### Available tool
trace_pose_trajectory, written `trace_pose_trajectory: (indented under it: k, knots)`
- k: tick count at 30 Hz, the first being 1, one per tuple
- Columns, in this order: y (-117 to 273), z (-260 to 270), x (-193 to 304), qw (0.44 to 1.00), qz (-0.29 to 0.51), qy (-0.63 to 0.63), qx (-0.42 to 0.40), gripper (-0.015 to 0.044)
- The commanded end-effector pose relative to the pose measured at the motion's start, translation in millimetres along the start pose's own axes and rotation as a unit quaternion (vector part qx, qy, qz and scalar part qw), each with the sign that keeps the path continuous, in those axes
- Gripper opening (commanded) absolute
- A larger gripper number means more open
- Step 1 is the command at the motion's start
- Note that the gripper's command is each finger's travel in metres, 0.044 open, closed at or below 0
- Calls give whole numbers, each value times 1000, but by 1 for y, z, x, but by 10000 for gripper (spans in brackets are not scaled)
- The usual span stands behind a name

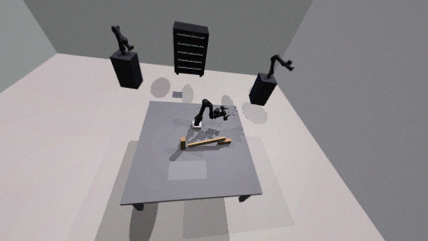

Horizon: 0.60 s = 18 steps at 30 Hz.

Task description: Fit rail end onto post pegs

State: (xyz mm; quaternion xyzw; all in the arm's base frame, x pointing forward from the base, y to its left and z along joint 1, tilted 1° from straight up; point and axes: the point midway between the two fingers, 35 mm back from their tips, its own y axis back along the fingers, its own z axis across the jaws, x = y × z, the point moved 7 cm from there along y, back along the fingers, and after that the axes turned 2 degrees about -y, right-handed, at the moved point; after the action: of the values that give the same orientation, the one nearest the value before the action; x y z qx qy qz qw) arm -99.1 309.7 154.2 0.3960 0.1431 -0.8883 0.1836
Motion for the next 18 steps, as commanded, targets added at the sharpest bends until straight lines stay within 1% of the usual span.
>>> trace_pose_trajectory:
  k: [1,2,5,10,14,18]
  knots:
    - [0,-1,-1,1000,0,2,2,426]
    - [-1,-3,-2,1000,-1,7,8,440]
    - [-4,-22,-16,998,-4,45,48,440]
    - [-3,-73,-57,977,3,141,161,440]
    - [12,-114,-95,944,27,210,254,440]
    - [38,-151,-132,901,69,261,339,440]
